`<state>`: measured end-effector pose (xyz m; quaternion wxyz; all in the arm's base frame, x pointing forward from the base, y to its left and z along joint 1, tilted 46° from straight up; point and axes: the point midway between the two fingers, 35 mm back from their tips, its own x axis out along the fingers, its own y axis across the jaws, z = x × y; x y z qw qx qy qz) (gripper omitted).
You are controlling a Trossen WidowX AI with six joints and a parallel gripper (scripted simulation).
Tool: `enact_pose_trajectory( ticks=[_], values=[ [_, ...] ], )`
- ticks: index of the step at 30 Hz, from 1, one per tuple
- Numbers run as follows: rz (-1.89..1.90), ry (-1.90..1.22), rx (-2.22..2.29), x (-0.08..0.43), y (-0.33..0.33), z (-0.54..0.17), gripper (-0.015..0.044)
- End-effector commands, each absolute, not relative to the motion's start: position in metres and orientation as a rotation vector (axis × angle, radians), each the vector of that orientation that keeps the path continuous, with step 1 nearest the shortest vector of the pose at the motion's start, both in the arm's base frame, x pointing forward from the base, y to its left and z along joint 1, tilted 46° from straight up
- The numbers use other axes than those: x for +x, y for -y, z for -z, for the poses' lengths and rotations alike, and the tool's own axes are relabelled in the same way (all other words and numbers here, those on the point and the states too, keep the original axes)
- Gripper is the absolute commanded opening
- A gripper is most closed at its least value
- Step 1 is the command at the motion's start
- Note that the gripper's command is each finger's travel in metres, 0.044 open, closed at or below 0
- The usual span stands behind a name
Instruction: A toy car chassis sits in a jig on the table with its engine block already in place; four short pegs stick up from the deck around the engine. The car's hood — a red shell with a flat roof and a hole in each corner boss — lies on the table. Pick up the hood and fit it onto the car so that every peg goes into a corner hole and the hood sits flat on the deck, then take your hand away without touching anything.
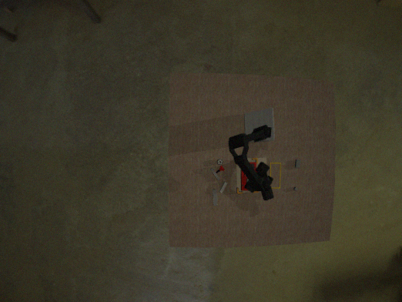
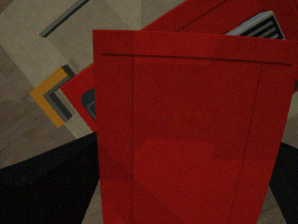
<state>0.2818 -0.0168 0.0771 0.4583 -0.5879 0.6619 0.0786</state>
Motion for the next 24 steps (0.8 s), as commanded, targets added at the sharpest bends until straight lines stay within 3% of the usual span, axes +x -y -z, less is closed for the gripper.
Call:
enact_pose_trajectory(
  ticks=[1, 24],
  values=[
    [-0.111, -1.621, -1.379, 0.289, 0.016, -0.077, 0.0],
    [0.306, -1.501, -0.962, 0.323, 0.01, -0.077, 0.0]
  ],
)
